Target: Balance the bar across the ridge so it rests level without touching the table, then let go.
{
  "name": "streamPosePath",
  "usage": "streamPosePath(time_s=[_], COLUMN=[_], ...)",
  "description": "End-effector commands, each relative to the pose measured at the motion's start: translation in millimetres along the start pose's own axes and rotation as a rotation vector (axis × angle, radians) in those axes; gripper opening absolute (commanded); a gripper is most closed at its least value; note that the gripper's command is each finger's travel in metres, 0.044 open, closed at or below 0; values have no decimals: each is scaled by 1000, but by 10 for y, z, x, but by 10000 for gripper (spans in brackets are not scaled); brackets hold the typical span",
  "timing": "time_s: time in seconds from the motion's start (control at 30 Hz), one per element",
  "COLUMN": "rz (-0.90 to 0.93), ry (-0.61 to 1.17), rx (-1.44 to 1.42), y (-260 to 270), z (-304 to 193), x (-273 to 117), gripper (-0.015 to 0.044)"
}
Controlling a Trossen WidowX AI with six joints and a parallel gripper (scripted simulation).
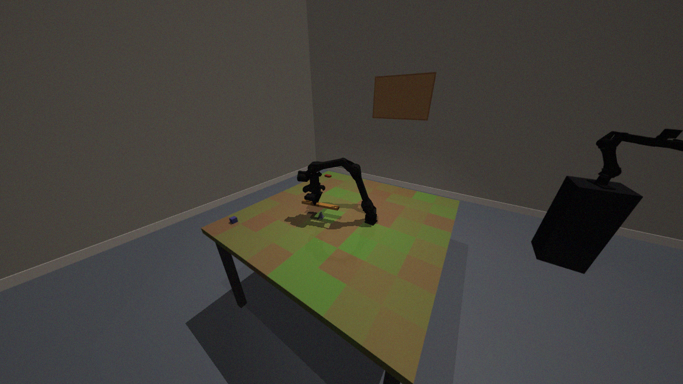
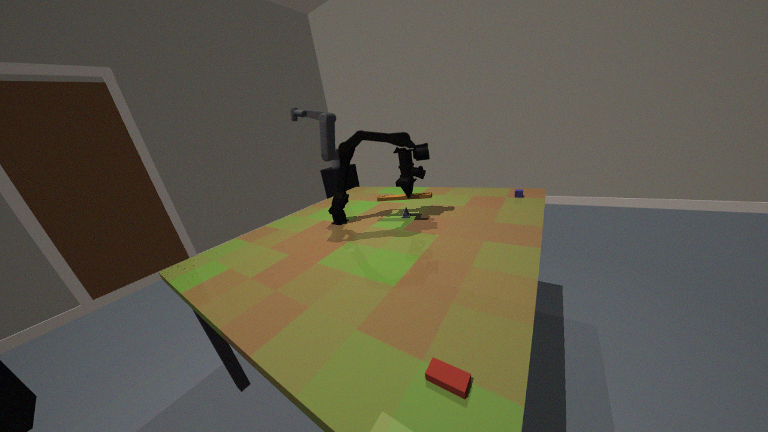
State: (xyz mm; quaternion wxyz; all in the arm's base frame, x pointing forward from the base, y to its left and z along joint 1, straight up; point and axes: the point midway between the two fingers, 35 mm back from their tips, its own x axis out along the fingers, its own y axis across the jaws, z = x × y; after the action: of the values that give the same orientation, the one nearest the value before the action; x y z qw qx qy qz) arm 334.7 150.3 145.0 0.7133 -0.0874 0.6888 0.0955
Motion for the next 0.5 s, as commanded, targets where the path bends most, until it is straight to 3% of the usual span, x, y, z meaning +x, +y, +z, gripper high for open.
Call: streamPosePath(time_s=[0.0,0.47], rz=[-1,-1], ry=[1,1], rx=[6,4], y=[5,25], z=[3,6], x=[41,267], gripper=[0,0])
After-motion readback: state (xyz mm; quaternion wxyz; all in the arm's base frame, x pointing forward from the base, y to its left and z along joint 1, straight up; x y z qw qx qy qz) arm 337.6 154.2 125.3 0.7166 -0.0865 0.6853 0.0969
